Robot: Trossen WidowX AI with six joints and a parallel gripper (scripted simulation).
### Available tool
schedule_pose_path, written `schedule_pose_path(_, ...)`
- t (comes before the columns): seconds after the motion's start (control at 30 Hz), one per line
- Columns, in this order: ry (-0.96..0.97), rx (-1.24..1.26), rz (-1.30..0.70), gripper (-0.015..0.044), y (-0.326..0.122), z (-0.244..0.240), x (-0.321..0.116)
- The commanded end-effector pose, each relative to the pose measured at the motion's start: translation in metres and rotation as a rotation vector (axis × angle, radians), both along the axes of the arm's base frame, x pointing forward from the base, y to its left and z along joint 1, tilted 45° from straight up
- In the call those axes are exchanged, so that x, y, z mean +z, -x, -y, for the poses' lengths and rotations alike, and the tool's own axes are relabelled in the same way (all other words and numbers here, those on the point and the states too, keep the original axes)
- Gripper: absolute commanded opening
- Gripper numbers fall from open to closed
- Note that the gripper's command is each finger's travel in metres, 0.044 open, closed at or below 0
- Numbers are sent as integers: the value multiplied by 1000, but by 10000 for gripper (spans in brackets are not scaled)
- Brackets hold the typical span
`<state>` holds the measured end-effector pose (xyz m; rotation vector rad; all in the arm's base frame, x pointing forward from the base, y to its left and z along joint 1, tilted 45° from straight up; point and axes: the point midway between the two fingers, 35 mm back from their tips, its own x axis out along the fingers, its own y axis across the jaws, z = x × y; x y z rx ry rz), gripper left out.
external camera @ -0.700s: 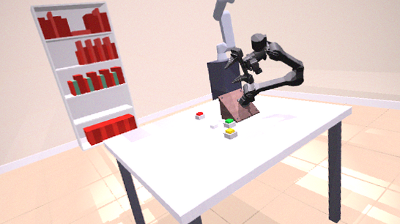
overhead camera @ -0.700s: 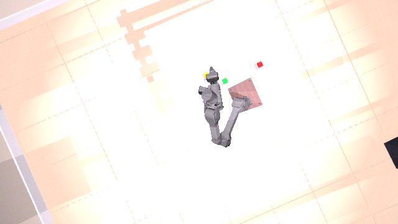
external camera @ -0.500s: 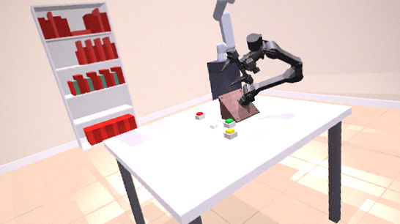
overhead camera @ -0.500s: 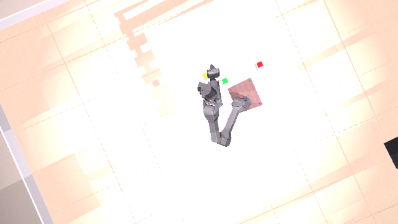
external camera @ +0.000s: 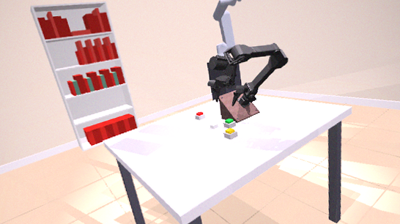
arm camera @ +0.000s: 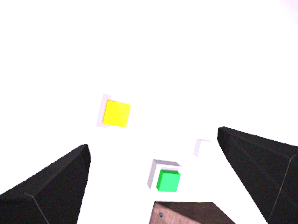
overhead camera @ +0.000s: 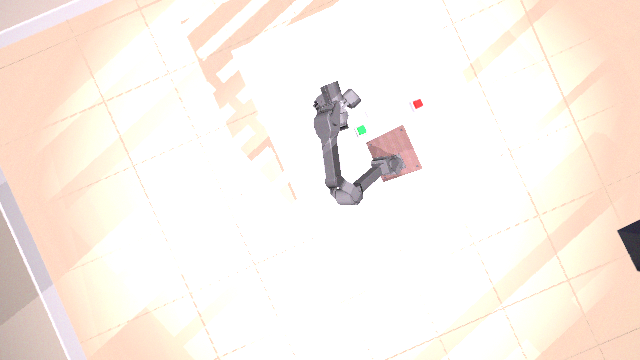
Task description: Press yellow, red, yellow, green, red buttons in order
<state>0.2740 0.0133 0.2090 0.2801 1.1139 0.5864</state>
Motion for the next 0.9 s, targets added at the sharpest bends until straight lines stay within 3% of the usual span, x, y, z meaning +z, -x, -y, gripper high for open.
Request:
schedule_pose_path(0.0,-153,-60,-312,400,-8,-26,-18)
schedule_pose_path(0.07,-189,-82,-414,400,-10,-33,-23)
schedule_pose_path(0.27,-193,-85,-427,400,-10,-34,-24)
schedule_pose_path(0.5,-195,-84,-425,216,-13,-76,-66)
schedule_pose_path(0.73,-195,-84,-425,33,-13,-78,-67)
schedule_pose_path(0.87,-195,-84,-425,20,-13,-78,-67)
